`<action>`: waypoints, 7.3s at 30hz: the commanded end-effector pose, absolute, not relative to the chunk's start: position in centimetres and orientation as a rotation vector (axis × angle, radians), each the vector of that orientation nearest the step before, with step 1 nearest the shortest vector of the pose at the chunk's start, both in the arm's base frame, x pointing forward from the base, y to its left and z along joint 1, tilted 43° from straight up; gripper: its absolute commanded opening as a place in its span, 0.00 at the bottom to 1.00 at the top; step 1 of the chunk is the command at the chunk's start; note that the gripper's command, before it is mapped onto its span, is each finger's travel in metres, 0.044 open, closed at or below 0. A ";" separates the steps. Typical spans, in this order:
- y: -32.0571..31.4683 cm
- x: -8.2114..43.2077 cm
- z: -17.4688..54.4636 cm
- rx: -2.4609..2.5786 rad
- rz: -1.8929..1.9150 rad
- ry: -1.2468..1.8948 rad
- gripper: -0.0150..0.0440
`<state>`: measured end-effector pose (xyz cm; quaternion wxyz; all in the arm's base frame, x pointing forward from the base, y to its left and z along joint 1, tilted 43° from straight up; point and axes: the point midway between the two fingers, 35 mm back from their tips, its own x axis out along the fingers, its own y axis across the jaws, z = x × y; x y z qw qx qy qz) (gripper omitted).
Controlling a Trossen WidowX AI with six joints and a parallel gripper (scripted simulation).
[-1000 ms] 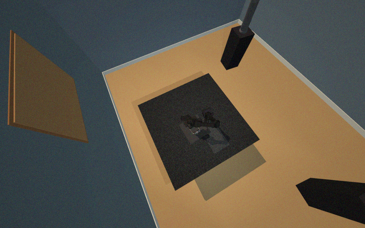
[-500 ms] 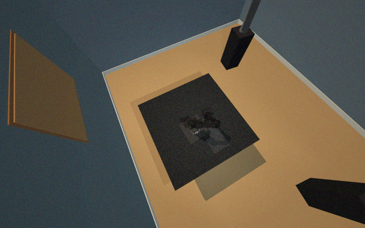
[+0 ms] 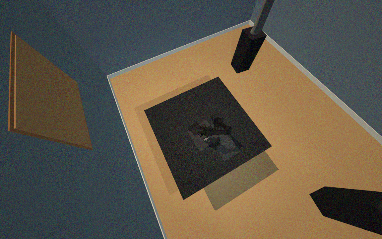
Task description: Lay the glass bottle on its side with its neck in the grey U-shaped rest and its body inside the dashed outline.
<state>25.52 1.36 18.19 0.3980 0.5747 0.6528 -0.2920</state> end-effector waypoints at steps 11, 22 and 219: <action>3.0 25.2 19.0 1.450 -0.750 1.642 0.44; 4.0 25.0 19.4 1.442 -0.771 1.622 0.44; 15.2 23.1 19.1 1.464 -0.726 1.562 0.66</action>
